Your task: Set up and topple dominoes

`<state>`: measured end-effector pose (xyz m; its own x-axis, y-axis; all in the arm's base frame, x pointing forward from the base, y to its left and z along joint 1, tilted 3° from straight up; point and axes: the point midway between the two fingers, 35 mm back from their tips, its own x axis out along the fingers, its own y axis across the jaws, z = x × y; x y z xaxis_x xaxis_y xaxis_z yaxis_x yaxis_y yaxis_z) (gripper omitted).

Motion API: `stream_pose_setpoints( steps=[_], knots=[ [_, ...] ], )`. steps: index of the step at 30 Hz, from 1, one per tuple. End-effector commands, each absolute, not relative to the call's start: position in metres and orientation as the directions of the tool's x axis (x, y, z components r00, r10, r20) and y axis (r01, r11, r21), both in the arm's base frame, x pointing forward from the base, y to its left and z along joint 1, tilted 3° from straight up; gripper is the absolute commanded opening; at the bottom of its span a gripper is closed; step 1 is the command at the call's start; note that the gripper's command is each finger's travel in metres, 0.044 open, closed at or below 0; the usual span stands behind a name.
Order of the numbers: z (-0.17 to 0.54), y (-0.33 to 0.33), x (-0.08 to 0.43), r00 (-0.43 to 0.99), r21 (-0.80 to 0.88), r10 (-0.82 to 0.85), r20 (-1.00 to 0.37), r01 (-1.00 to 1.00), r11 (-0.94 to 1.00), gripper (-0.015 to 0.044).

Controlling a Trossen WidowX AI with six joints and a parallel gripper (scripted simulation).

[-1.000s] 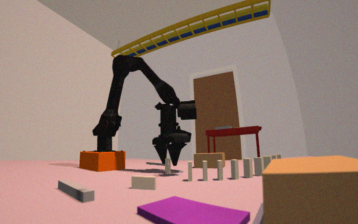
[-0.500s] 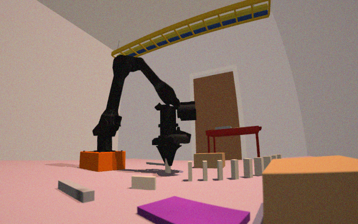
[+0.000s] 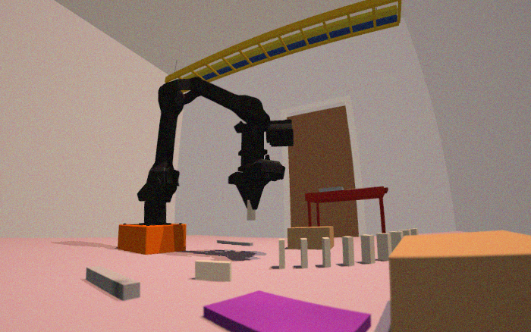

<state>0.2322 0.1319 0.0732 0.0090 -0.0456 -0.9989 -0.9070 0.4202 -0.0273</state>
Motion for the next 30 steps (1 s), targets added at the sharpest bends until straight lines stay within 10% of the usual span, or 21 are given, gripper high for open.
stream_pose_setpoints(
  steps=[1,16,30],
  knots=[
    [0.125,0.131,0.226,0.023,-0.037,-0.037,-0.999,-0.903,0.428,0.0107],
    [0.133,0.036,0.328,0.028,-0.058,-0.051,-0.998,-0.534,0.844,0.0107],
    [0.091,0.032,0.338,0.029,-0.059,-0.051,-0.998,-0.525,0.849,0.0107]
  ],
)
